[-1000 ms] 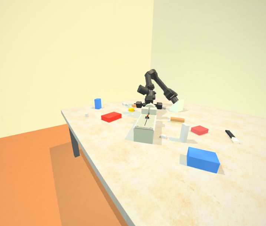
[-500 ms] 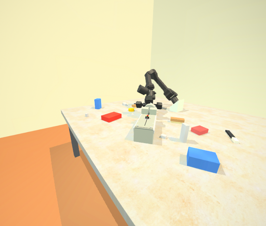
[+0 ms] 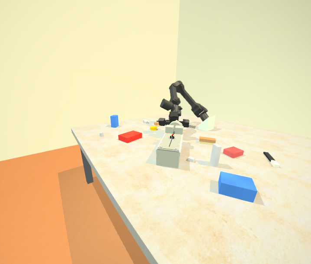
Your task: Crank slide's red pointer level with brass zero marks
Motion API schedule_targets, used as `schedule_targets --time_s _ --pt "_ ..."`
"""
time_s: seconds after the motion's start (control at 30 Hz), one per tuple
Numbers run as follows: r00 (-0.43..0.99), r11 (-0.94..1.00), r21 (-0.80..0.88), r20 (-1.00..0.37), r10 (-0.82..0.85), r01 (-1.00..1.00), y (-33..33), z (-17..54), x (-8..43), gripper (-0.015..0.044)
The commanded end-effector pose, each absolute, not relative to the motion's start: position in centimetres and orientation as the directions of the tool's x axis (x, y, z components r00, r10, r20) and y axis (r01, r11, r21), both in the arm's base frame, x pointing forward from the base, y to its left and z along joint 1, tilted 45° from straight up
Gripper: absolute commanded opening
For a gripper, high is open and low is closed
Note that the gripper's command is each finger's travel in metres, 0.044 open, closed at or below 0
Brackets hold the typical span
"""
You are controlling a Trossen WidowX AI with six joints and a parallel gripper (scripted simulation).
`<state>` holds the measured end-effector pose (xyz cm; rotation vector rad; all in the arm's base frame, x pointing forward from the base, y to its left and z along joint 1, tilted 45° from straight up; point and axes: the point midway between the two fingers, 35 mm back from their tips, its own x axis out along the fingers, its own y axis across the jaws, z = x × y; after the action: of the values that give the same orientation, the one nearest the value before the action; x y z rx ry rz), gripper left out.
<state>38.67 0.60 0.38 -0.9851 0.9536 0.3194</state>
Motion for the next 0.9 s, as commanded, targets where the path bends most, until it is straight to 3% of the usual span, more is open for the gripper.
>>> schedule_targets --time_s 0.0,0.3,0.87 --pt "0.572 0.546 -0.561 -0.802 -0.174 -0.622 0.6 0.4 38.6 0.021" --pt "0.572 0.546 -0.561 -0.802 -0.174 -0.622 0.6 0.4 38.6 0.044" --pt "0.565 0.549 -0.552 -0.808 -0.168 -0.627 6.6 5.9 38.7 0.044"
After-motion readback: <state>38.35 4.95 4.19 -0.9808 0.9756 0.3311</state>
